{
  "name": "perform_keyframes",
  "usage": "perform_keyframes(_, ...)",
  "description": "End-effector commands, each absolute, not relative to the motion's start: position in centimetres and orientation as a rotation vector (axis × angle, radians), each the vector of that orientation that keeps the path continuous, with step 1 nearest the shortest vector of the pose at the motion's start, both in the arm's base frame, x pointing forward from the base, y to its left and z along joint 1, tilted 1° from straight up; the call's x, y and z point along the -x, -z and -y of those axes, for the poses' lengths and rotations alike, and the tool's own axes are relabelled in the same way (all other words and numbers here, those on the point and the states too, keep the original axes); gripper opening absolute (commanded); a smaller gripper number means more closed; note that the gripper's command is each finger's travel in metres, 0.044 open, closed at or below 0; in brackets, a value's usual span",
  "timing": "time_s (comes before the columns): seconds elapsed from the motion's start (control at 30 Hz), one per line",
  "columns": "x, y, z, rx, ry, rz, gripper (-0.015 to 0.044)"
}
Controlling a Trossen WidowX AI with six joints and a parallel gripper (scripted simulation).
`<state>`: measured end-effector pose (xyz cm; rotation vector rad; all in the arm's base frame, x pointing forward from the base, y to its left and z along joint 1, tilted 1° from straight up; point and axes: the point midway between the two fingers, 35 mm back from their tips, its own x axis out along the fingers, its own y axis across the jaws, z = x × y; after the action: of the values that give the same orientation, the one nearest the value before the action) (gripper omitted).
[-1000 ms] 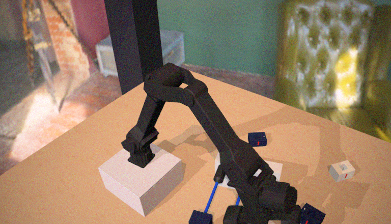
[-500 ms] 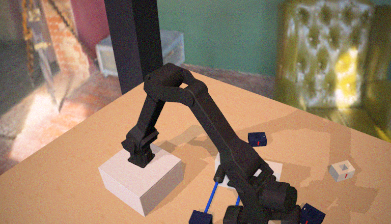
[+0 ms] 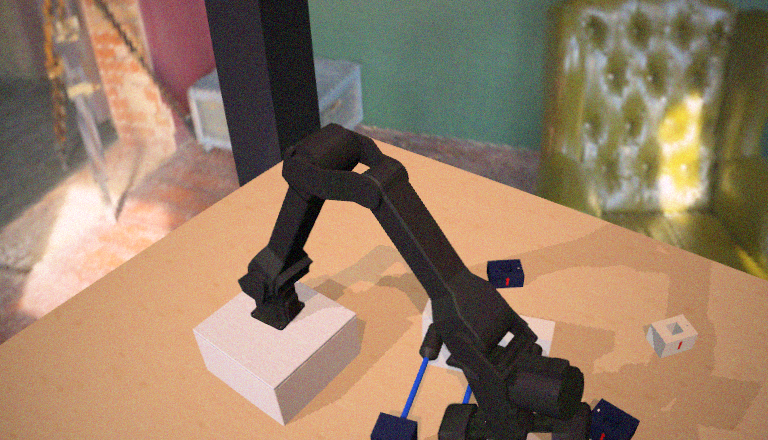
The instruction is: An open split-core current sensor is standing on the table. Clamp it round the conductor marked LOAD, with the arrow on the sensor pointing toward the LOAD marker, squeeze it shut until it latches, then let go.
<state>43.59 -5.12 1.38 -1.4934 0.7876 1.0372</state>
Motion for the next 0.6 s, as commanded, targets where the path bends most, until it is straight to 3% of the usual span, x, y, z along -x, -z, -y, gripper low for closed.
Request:
perform_keyframes(0.0,-44.00,-1.77,5.04,1.496,-1.026,-0.774,0.0440)
perform_keyframes(0.57,-43.59,-1.38,5.12,1.493,-1.037,-0.788,0.0427)
